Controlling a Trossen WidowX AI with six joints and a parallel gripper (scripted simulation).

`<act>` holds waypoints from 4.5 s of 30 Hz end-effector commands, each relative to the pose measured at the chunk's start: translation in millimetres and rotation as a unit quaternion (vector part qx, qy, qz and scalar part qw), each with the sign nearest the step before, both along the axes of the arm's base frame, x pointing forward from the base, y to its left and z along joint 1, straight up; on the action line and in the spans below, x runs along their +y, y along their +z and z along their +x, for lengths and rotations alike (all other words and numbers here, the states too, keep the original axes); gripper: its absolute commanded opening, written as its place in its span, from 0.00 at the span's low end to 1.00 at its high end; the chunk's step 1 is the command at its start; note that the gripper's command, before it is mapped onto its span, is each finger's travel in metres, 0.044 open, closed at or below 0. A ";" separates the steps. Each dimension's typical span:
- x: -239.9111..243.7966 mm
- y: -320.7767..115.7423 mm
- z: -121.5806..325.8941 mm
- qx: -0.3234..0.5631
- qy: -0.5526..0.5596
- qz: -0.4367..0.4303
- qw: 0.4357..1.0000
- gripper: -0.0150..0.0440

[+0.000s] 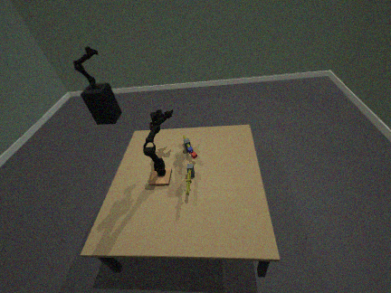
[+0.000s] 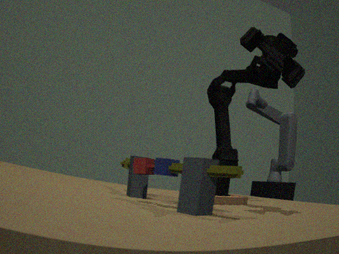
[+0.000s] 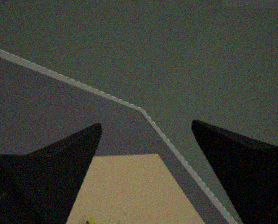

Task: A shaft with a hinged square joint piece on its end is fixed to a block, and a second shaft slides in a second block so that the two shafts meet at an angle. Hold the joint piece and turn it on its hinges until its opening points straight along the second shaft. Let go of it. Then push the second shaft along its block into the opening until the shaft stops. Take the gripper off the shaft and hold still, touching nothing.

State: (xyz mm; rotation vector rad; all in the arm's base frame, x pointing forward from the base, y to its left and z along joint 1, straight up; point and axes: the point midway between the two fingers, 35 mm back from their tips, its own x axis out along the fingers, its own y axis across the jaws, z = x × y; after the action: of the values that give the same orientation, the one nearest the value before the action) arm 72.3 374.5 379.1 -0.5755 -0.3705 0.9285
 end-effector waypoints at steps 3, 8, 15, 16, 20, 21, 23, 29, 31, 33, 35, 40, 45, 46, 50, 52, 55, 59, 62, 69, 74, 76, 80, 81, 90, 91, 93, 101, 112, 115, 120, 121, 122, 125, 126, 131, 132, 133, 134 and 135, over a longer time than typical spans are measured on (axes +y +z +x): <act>3.3 -8.5 27.9 0.018 -0.024 -0.026 0.999 1.00; 3.0 -18.0 55.2 0.039 -0.050 -0.050 0.997 1.00; -2.6 -32.0 93.6 0.073 -0.088 -0.082 0.990 1.00; -3.6 -33.4 98.6 0.078 -0.092 -0.081 0.989 1.00; -8.3 -39.0 118.3 0.098 -0.106 -0.078 0.986 1.00; -9.1 -40.8 121.8 0.103 -0.109 -0.081 0.985 1.00; -10.8 -44.5 128.4 0.112 -0.116 -0.088 0.983 1.00; -21.6 -61.8 158.3 0.160 -0.148 -0.117 0.969 1.00; -26.5 -67.8 168.2 0.177 -0.160 -0.127 0.963 1.00; -32.0 -73.9 177.8 0.195 -0.172 -0.135 0.956 1.00; -38.1 -79.9 187.2 0.213 -0.184 -0.143 0.949 1.00; -55.7 -94.7 209.1 0.261 -0.215 -0.160 0.927 1.00; -76.3 -109.0 228.6 0.311 -0.248 -0.173 0.901 1.00; -80.8 -111.8 232.2 0.321 -0.254 -0.175 0.895 1.00; -99.5 -122.6 245.2 0.363 -0.281 -0.182 0.870 1.00; -109.4 -127.7 250.9 0.383 -0.295 -0.184 0.856 1.00; -124.7 -135.1 258.6 0.414 -0.315 -0.186 0.833 1.00; -145.8 -144.3 266.7 0.456 -0.341 -0.186 0.801 1.00; -161.9 -150.6 271.4 0.487 -0.361 -0.184 0.774 1.00; -200.3 -163.0 277.6 0.557 -0.405 -0.174 0.704 1.00; -227.6 -169.9 278.2 0.605 -0.435 -0.161 0.647 1.00; -238.3 -172.1 277.6 0.623 -0.446 -0.155 0.624 1.00; -259.4 -175.7 275.1 0.658 -0.467 -0.141 0.573 1.00; -264.6 -176.4 274.2 0.667 -0.472 -0.137 0.560 1.00; -291.9 -178.7 267.7 0.710 -0.498 -0.113 0.485 1.00; -291.9 -178.9 267.7 0.710 -0.499 -0.111 0.484 1.00; -292.0 -179.8 267.9 0.715 -0.507 -0.096 0.472 1.00; -292.7 -185.6 269.1 0.735 -0.551 -0.006 0.396 1.00; -293.7 -193.3 270.7 0.742 -0.600 0.114 0.278 1.00; -294.0 -195.4 271.1 0.739 -0.611 0.146 0.243 1.00; -294.4 -197.8 271.6 0.735 -0.622 0.181 0.202 1.00; -294.4 -197.8 271.6 0.735 -0.622 0.181 0.202 1.00; -294.4 -197.8 271.6 0.735 -0.622 0.181 0.202 1.00; -294.2 -203.3 272.7 0.735 -0.622 0.181 0.202 1.00; -294.0 -207.1 273.3 0.735 -0.622 0.181 0.202 1.00; -293.6 -225.9 275.6 0.735 -0.622 0.181 0.202 1.00; -293.5 -229.7 275.9 0.735 -0.622 0.181 0.202 1.00; -293.5 -233.5 276.2 0.735 -0.622 0.181 0.202 1.00; -293.4 -237.3 276.3 0.735 -0.622 0.181 0.202 1.00; -293.4 -241.1 276.5 0.735 -0.622 0.181 0.202 1.00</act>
State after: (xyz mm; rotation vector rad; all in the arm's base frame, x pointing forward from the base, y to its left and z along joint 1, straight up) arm 348.4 80.5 146.8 0.7083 1.5388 -0.6069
